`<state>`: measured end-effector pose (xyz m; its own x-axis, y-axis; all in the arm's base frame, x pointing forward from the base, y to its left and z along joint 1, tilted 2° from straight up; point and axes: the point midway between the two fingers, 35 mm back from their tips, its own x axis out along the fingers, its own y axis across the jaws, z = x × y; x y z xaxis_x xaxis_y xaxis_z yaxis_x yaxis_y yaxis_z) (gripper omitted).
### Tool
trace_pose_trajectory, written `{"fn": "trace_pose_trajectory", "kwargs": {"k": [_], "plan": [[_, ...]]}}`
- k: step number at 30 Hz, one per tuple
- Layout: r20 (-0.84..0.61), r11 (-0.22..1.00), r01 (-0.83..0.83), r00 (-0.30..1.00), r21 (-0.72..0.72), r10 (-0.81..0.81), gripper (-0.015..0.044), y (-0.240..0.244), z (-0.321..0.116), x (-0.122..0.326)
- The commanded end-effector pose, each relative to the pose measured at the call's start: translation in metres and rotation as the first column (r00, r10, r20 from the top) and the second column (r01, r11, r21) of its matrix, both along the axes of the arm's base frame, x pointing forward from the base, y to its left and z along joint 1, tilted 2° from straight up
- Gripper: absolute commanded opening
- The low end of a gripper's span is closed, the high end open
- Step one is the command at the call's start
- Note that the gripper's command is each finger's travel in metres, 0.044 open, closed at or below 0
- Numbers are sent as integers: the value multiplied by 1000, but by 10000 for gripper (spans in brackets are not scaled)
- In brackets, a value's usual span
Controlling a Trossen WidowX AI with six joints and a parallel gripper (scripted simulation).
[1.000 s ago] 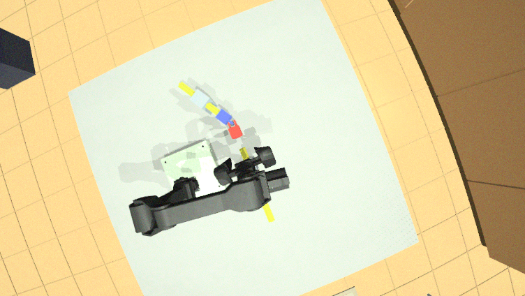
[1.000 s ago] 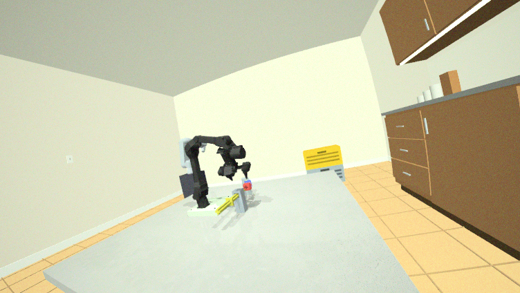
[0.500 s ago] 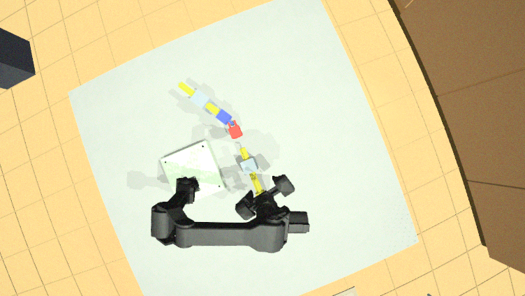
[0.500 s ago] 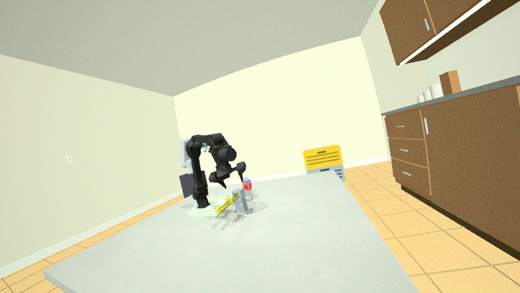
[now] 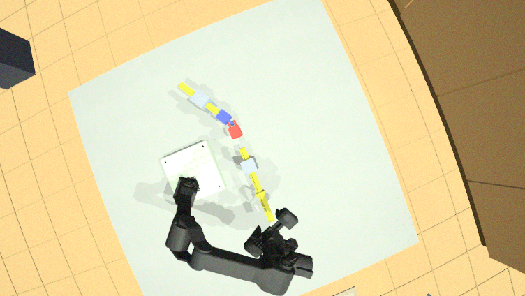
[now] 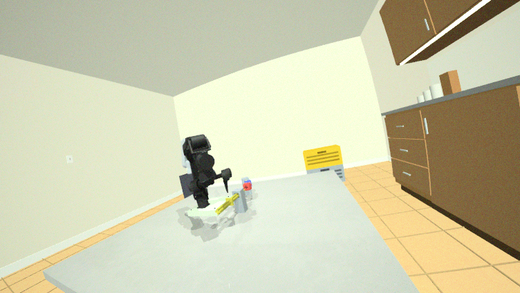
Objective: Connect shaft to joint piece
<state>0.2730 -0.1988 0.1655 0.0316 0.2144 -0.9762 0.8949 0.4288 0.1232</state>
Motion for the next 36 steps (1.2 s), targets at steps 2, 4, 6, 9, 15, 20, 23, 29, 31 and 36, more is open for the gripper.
{"fn": "trace_pose_trajectory", "kwargs": {"k": [2, 4, 6, 9, 15, 20, 23, 29, 31, 36], "plan": [[-41, 996, 70, 997, -54, -72, 440, -1, -13, 3], [-63, 989, 121, 990, -90, -127, 440, -1, -21, 4], [-81, 977, 171, 980, -127, -182, 440, -1, -30, 4], [-96, 951, 246, 959, -186, -267, 440, 0, -42, 5], [-92, 881, 373, 906, -291, -414, 440, 3, -62, 6], [-91, 878, 377, 904, -295, -418, 440, 3, -63, 6], [-91, 878, 377, 904, -295, -418, 440, 3, -64, 6], [-91, 878, 377, 904, -295, -418, 440, 2, -73, 6], [-91, 878, 377, 904, -295, -418, 440, 2, -76, 5], [-91, 878, 377, 904, -295, -418, 440, 1, -84, 5]]}}
